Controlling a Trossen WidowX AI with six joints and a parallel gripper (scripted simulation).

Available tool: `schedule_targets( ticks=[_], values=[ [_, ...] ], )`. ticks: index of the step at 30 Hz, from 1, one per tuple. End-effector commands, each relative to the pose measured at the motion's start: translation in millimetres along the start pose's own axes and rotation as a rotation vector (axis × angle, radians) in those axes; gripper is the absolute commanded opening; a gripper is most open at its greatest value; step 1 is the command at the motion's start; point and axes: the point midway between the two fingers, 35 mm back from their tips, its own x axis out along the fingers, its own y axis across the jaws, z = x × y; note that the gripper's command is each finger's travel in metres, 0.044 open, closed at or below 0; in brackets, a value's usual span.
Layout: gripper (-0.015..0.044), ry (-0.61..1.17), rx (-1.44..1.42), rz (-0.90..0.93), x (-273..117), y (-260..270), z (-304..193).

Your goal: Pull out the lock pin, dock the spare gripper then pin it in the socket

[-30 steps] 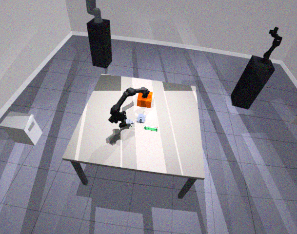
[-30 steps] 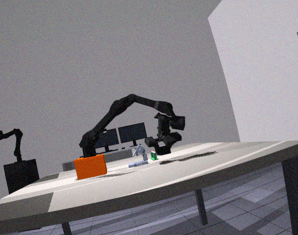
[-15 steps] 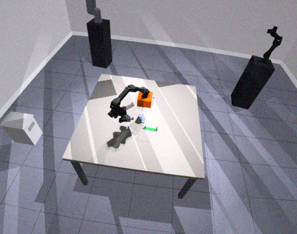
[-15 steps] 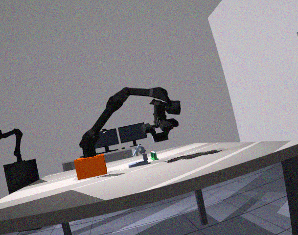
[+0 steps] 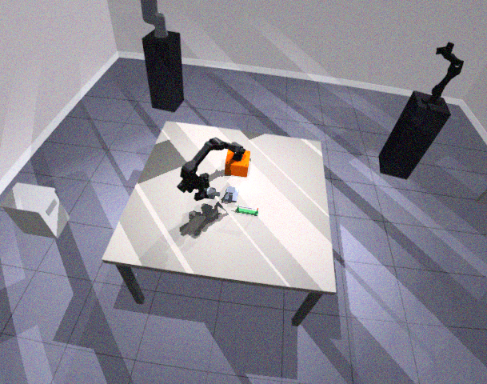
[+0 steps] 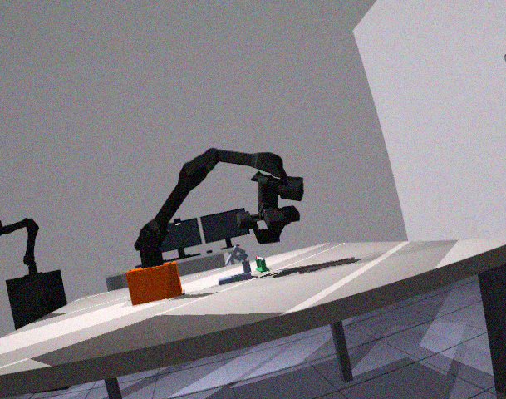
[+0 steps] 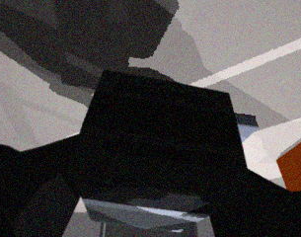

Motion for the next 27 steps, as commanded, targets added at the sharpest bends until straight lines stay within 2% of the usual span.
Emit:
schedule_targets(
  ticks=[1,27],
  values=[
    [0.0,0.025,0.065,0.019,-4.7,-5.5,-5.0],
    [0.0,0.222,0.609,-0.007,6.3,-56.7,-21.5]
  ],
)
